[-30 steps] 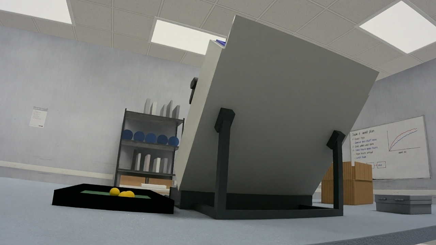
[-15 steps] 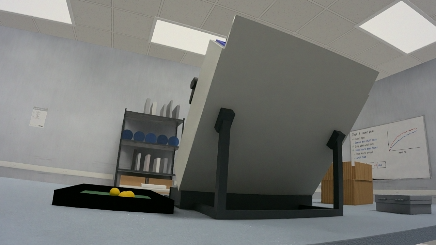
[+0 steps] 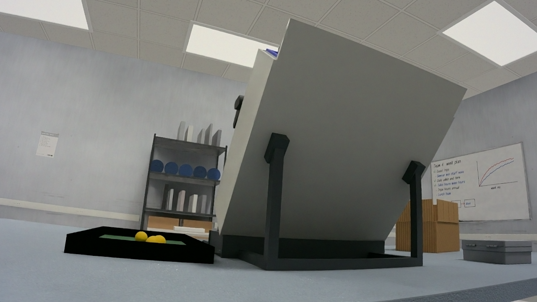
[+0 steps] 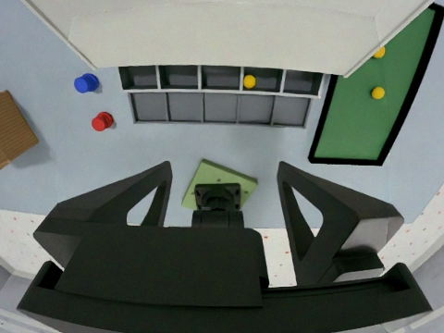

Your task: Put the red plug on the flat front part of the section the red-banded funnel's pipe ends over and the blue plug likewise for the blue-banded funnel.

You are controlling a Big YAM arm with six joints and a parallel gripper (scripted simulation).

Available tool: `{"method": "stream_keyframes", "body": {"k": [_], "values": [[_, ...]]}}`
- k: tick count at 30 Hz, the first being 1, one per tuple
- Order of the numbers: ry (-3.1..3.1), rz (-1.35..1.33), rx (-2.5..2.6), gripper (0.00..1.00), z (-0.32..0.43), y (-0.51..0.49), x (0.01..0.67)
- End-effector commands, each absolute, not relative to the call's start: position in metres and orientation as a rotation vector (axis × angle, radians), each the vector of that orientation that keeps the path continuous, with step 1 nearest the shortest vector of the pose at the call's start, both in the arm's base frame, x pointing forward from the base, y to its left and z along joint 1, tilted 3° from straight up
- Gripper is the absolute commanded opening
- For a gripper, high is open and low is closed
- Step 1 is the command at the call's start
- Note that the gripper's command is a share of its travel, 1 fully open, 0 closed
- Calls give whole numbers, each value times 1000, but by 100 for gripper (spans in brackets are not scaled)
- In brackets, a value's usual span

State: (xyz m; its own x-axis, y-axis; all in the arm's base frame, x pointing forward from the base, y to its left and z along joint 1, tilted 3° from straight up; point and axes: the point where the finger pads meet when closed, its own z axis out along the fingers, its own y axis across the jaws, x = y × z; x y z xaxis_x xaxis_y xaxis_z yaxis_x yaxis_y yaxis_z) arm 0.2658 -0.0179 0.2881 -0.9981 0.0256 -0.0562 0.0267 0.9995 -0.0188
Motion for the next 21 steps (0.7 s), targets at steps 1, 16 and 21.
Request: {"method": "stream_keyframes", "body": {"k": [1,16,21], "values": [[3069,-32,38,80,293,-18,268],[3069,-32,38,80,236,-111,256],[3069,-32,38,80,215,-145,252]]}}
